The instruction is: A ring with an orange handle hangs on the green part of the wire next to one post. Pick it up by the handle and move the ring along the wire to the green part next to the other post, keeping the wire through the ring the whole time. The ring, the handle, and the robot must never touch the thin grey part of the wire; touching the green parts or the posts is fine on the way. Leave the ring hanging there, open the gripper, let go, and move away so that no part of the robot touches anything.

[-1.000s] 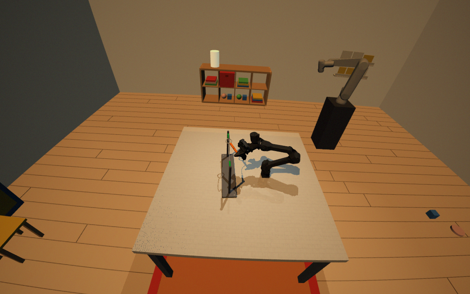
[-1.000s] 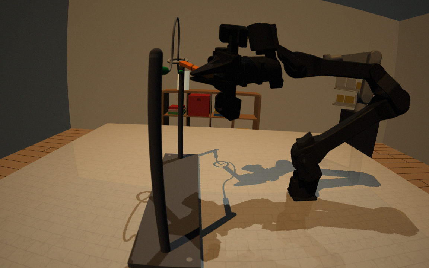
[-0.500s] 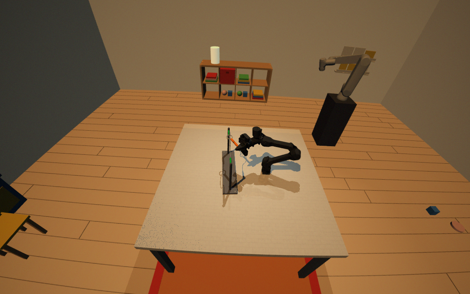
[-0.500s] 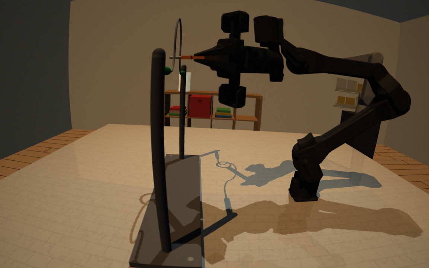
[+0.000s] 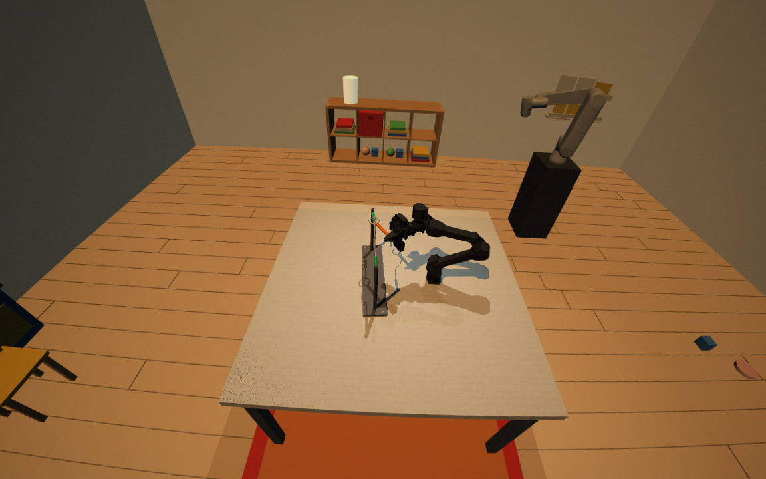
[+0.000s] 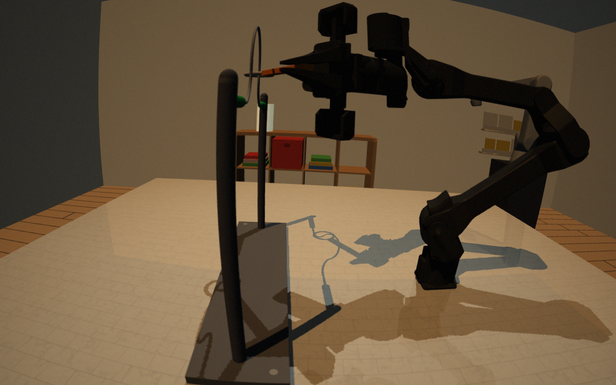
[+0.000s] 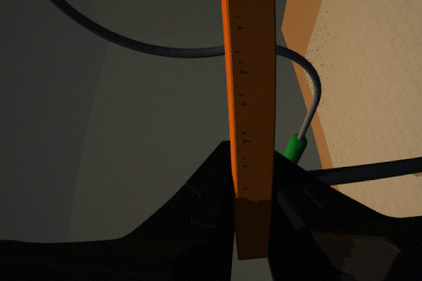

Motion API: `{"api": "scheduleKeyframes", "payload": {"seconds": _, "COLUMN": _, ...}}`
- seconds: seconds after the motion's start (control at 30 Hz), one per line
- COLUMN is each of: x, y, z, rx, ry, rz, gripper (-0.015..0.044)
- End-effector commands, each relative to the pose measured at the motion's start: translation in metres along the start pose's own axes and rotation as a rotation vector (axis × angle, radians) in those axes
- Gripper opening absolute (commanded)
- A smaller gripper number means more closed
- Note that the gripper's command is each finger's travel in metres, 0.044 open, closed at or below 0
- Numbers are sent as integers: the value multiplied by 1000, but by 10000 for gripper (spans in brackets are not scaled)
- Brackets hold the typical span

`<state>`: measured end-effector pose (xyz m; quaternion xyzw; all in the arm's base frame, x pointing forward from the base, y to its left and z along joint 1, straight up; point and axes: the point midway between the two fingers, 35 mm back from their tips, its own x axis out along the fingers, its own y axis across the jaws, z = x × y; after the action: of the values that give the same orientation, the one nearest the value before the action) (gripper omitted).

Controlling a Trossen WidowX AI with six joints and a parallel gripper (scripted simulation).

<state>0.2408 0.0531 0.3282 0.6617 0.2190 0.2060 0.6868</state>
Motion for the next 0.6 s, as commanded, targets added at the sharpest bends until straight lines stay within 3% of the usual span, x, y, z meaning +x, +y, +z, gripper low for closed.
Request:
{"api": "scheduleKeyframes", "payload": {"seconds": 0.0, "x": 0, "y": 5, "z": 0, "rx": -21, "ry": 3, "rz": -8, "gripper": -150}}
{"api": "scheduleKeyframes", "payload": {"seconds": 0.57, "x": -1, "y": -4, "z": 1, "rx": -212, "ry": -3, "rz": -124, "gripper": -150}}
